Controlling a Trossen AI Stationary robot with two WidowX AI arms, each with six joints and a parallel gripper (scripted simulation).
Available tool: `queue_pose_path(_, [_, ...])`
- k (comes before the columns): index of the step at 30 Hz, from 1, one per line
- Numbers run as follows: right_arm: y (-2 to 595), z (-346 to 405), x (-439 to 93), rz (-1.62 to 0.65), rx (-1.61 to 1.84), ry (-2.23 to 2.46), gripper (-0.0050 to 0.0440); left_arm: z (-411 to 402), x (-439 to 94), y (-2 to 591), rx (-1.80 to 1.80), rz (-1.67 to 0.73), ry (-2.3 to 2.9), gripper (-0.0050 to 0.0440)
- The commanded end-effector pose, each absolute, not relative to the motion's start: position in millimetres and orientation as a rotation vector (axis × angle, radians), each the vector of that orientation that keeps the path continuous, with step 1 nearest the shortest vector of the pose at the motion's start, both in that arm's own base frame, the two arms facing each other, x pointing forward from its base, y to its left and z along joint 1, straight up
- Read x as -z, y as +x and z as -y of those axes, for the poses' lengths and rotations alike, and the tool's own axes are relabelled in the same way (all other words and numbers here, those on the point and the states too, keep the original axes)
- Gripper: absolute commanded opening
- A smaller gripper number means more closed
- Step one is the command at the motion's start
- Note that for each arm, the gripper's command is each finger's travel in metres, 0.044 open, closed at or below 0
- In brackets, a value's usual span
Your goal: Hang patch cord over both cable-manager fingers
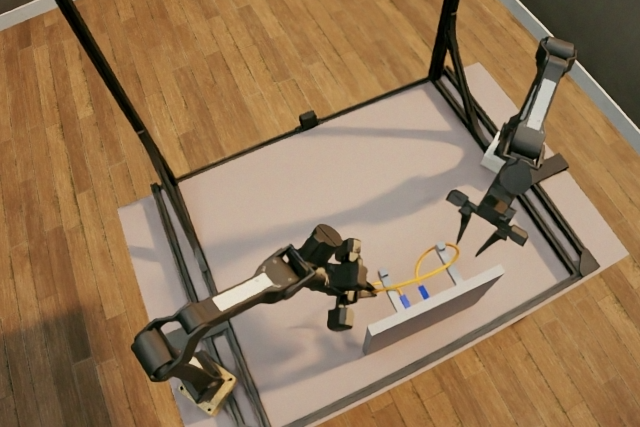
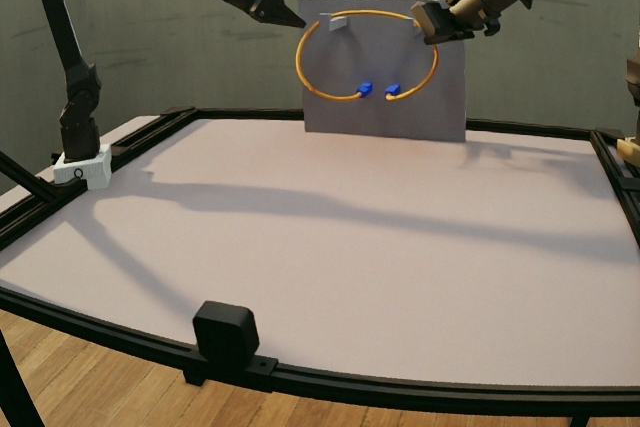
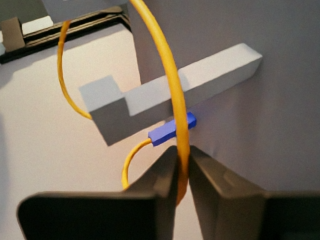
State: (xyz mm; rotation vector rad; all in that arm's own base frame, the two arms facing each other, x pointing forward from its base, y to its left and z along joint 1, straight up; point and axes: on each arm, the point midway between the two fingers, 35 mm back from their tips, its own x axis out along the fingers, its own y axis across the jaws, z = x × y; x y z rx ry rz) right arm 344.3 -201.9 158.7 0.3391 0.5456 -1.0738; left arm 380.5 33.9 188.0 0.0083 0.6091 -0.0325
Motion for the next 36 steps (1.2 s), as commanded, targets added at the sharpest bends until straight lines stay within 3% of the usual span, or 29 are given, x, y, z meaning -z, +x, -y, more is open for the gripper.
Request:
queue_pose_path(1, [345.3,202.5,-167.6,-0.522,1.071,0.344,0.0025,-35.0,-196.8,374.7,0.031,-0.594,0.016,0.022])
queue_pose_path(26, [345.3,202.5,-167.6,-0.522,1.071,0.344,0.0025,-5.8,-273.8,321.5,0.029,-0.577,0.01,0.022])
queue_pose_path(36, [345.3,202.5,-167.6,-0.522,1.071,0.344,0.0025,-3.0,-280.6,313.1,0.031,-0.577,0.009,0.022])
